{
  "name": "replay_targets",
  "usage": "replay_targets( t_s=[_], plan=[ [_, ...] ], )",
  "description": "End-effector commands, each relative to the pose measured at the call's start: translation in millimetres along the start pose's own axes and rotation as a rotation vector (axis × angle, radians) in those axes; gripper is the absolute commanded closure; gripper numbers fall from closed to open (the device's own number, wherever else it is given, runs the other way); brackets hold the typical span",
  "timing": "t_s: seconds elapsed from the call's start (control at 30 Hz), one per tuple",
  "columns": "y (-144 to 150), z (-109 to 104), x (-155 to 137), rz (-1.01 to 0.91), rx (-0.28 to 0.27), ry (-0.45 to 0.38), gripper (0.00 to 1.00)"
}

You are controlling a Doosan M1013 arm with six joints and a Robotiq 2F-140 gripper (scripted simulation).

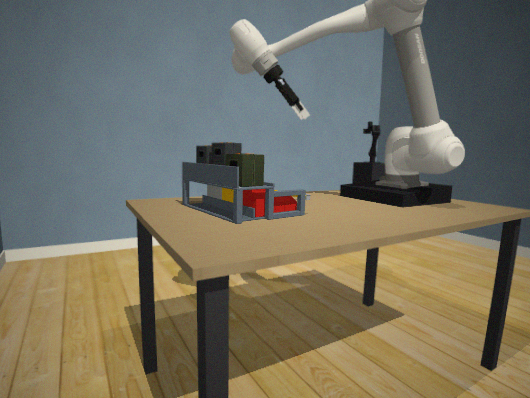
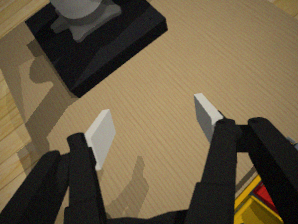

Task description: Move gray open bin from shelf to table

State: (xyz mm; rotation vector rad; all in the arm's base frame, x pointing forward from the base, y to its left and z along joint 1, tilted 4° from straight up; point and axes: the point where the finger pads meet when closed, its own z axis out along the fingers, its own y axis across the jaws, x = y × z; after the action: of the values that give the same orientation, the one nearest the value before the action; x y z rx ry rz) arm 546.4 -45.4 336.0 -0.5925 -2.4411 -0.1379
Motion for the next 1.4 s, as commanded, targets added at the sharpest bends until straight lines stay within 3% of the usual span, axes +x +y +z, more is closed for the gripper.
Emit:
replay_targets(
  t_s=[0.0,0.1,0.27,0.67,0.83,1.23,1.37],
  plan=[
    [0.9,0.3,0.1,-0.003,0.002,0.0,0.43],
    [0.9,0.3,0.1,-0.003,0.002,0.0,0.43],
    [0.9,0.3,0.1,-0.201,0.167,-0.02,0.43],
    [0.9,0.3,0.1,-0.201,0.167,-0.02,0.43],
    [0.9,0.3,0.2,-0.4,0.333,-0.04,0.43],
    [0.9,0.3,0.2,-0.4,0.333,-0.04,0.43],
    [-2.5,-30.4,25.6,-0.399,0.332,-0.04,0.43]
  ],
)
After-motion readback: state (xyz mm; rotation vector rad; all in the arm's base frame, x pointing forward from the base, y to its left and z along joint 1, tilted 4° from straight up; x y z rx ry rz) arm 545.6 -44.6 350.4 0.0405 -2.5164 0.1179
